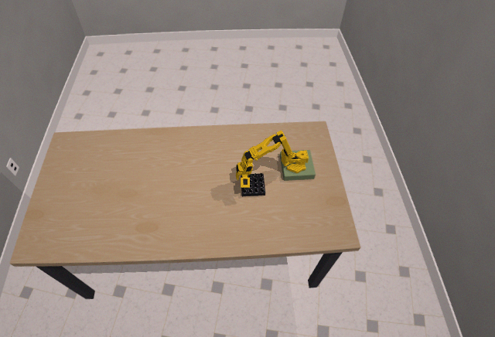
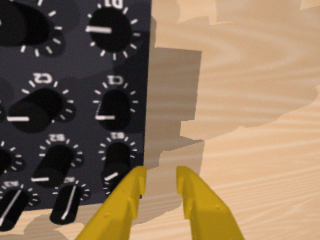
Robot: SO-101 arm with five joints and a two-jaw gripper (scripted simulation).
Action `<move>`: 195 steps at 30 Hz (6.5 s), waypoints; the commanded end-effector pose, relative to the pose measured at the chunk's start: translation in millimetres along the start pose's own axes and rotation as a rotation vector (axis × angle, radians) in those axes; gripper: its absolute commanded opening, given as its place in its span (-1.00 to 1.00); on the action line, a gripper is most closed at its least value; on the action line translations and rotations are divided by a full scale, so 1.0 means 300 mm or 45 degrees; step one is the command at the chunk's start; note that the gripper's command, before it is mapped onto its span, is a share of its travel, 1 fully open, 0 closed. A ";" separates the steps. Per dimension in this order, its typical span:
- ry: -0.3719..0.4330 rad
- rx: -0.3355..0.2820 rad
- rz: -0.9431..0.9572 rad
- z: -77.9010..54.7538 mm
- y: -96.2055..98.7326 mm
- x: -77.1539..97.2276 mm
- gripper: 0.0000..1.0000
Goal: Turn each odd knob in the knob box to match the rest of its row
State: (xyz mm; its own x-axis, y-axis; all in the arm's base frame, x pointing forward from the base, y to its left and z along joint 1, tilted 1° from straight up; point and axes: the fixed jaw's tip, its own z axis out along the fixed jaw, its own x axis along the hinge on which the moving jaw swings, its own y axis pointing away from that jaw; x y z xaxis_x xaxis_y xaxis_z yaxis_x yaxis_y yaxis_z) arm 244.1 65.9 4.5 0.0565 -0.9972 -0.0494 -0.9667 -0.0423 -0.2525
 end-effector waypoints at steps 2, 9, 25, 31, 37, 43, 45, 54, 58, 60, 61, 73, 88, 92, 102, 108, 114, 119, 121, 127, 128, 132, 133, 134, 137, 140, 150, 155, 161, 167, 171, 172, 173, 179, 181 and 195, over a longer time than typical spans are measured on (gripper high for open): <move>-0.004 -0.016 -0.005 0.002 0.007 -0.004 -0.84; 0.002 -0.044 -0.006 0.002 0.020 -0.003 -0.84; 0.031 -0.194 -0.014 -0.006 0.087 0.001 -0.84; 0.043 -0.249 -0.017 -0.010 0.112 0.002 -0.84; 0.052 -0.288 -0.020 -0.014 0.130 0.004 -0.84; 0.057 -0.309 -0.021 -0.017 0.139 0.005 -0.84; 0.057 -0.310 -0.021 -0.017 0.139 0.005 -0.84; 0.057 -0.311 -0.021 -0.024 0.143 0.006 -0.84; 0.057 -0.311 -0.021 -0.047 0.156 0.009 -0.84; 0.057 -0.311 -0.021 -0.064 0.167 0.012 -0.84; 0.057 -0.311 -0.021 -0.073 0.174 0.014 -0.84; 0.057 -0.311 -0.021 -0.153 0.250 0.034 -0.84; 0.058 -0.311 -0.016 -0.167 0.268 0.038 -0.83; 0.060 -0.310 0.000 -0.167 0.268 0.038 -0.83; 0.067 -0.309 0.058 -0.167 0.268 0.037 -0.82; 0.071 -0.308 0.094 -0.167 0.268 0.036 -0.81; 0.073 -0.307 0.105 -0.167 0.268 0.036 -0.81; 0.073 -0.307 0.105 -0.167 0.268 0.036 -0.81; 0.073 -0.307 0.105 -0.167 0.263 0.035 -0.81; 0.073 -0.307 0.105 -0.164 0.213 0.023 -0.81; 0.073 -0.307 0.105 -0.162 0.200 0.020 -0.81; 0.073 -0.307 0.105 -0.151 0.143 0.006 -0.81; 0.073 -0.307 0.105 -0.151 0.143 0.006 -0.81; 0.073 -0.307 0.105 -0.151 0.143 0.006 -0.81; 0.073 -0.307 0.105 -0.138 0.103 -0.004 -0.81; 0.073 -0.307 0.105 -0.125 0.072 -0.011 -0.81; 0.073 -0.307 0.105 -0.108 0.043 -0.018 -0.81; 0.073 -0.307 0.105 -0.108 0.043 -0.018 -0.81; 0.073 -0.307 0.105 -0.108 0.043 -0.018 -0.81; 0.073 -0.307 0.105 -0.108 0.043 -0.018 -0.81; 0.073 -0.307 0.105 -0.108 0.043 -0.018 -0.81; 0.073 -0.307 0.105 -0.107 0.043 -0.018 -0.81; 0.073 -0.307 0.105 -0.106 0.043 -0.018 -0.81; 0.073 -0.307 0.105 -0.095 0.046 -0.018 -0.81; 0.073 -0.307 0.105 -0.090 0.047 -0.018 -0.81; 0.073 -0.307 0.105 -0.061 0.054 -0.016 -0.81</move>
State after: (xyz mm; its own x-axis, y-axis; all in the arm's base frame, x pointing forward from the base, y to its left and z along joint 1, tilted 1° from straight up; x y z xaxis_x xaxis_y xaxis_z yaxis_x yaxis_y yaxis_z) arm 226.4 68.3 23.6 -0.0307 -0.9995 -0.0084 -0.9991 0.0310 -0.0300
